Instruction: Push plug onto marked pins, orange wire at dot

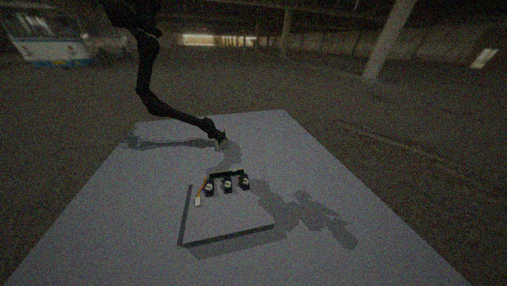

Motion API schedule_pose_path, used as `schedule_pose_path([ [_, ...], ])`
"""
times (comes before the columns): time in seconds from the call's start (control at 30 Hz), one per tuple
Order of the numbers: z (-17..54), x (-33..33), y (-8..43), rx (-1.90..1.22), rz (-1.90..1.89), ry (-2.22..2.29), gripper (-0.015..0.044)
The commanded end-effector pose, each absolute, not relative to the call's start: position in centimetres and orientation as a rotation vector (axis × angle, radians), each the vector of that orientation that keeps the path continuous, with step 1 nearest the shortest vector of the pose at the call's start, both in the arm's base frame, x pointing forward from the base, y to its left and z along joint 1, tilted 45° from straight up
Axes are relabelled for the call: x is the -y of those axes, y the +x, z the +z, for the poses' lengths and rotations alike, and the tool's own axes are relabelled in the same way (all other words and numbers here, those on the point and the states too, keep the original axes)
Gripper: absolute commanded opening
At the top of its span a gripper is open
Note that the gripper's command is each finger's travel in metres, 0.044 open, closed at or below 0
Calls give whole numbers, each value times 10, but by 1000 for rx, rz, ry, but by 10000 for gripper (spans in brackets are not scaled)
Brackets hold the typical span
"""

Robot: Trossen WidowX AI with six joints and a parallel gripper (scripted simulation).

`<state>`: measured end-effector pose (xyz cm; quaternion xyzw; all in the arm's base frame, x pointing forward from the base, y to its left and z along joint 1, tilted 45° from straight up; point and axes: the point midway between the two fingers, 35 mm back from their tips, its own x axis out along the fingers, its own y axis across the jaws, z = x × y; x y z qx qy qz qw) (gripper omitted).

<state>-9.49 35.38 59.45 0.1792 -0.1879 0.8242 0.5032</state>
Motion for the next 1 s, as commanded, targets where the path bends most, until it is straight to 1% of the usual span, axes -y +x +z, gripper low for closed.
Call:
schedule_pose_path([
  [0.0, 585, -358, -62, 439, 1894, 397, 115],
  [0.47, 544, -354, 61, 387, 1534, 271, 115],
  [0.97, 494, -302, 180, 317, 1135, 158, 115],
])
